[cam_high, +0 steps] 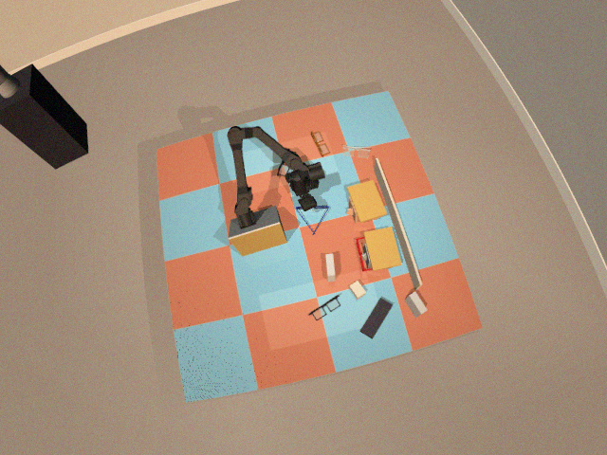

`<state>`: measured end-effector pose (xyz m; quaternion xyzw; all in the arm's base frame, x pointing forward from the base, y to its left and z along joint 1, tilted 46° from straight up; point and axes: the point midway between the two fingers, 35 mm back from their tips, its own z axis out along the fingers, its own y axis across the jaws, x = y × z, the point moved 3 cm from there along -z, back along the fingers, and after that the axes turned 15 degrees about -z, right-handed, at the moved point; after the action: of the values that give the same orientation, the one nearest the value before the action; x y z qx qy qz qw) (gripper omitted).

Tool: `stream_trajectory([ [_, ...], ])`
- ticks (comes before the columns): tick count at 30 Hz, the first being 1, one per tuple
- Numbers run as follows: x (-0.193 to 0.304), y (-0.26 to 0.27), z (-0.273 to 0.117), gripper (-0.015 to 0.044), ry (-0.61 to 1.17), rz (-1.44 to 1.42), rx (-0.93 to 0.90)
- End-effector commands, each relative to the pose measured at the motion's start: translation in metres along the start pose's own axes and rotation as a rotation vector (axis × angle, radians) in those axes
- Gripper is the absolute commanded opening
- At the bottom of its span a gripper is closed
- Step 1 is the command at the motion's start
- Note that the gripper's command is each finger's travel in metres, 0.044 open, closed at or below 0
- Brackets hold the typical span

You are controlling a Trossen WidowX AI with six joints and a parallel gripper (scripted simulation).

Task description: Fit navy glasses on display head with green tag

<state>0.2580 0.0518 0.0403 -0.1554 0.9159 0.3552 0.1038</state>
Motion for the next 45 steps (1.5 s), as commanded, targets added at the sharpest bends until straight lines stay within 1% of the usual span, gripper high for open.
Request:
stream_trajectory([
  [1,0.016,-0.022,0.001,0.02,-0.012,0.468,-0.036],
  [13,0.015,-0.022,0.001,0.02,-0.012,0.468,-0.036],
  [16,0.015,-0.022,0.001,0.0121,-0.012,0.468,-0.036],
  [29,0.015,-0.022,0.002,0.012,-0.012,0.468,-0.036],
  [45,0.012,-0.021,0.027,0.012,-0.011,0.468,-0.033],
])
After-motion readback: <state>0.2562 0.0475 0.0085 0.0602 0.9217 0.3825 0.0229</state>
